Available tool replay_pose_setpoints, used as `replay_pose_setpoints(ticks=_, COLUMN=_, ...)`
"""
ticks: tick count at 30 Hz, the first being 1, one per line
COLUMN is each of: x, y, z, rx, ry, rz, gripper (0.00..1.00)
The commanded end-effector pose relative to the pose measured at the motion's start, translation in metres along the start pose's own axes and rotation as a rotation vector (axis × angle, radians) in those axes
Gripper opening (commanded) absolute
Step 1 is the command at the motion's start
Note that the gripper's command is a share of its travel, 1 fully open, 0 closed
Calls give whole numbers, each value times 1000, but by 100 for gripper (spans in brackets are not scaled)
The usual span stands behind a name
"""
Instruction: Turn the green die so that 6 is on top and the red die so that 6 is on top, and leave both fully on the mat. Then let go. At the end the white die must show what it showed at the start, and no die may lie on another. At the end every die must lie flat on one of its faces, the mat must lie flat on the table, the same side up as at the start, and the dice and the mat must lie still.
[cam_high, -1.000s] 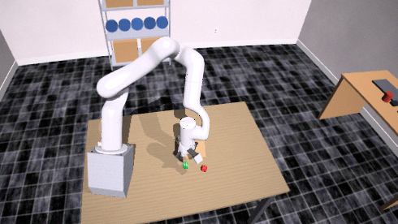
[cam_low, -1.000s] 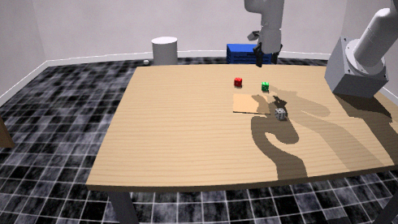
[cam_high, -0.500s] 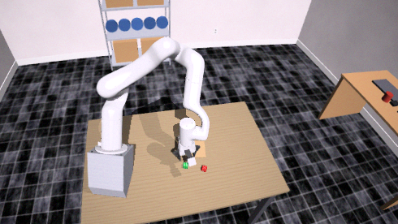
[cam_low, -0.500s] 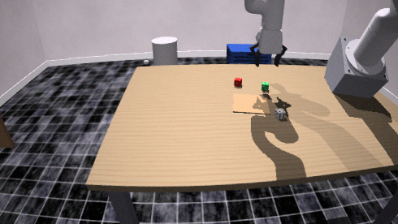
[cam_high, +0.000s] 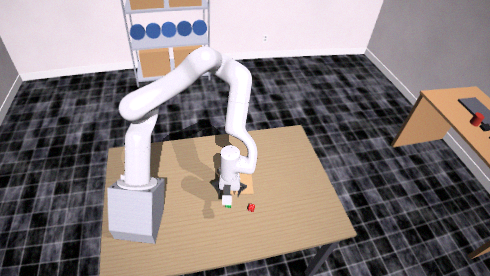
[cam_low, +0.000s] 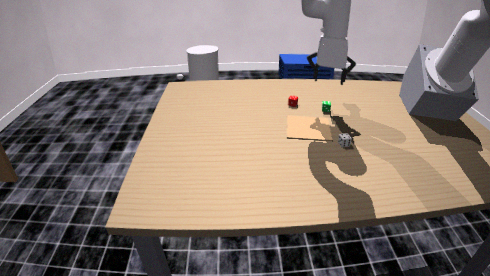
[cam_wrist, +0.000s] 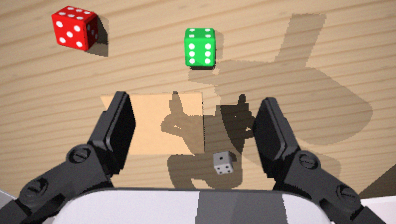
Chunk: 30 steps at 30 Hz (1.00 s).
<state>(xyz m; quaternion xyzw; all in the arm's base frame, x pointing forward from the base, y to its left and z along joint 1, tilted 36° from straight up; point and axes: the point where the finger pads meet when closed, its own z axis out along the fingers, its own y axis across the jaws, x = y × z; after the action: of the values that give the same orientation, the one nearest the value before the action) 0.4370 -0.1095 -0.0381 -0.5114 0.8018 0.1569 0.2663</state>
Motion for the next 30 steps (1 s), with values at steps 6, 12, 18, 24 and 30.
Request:
replay_pose_setpoints(ticks=6, x=0, y=1, z=2, rx=-16, ry=2, rz=312, gripper=100)
replay_pose_setpoints(ticks=12, x=0, y=1, z=4, rx=-16, ry=3, rz=442, gripper=100)
replay_pose_setpoints(ticks=18, x=1, y=2, z=5, rx=-16, ry=4, rz=600, gripper=100)
replay_pose_setpoints(ticks=24, x=1, y=3, z=7, rx=-16, ry=5, rz=786, gripper=100)
replay_pose_setpoints(ticks=30, x=1, y=4, z=8, rx=-16, ry=6, rz=883, gripper=100)
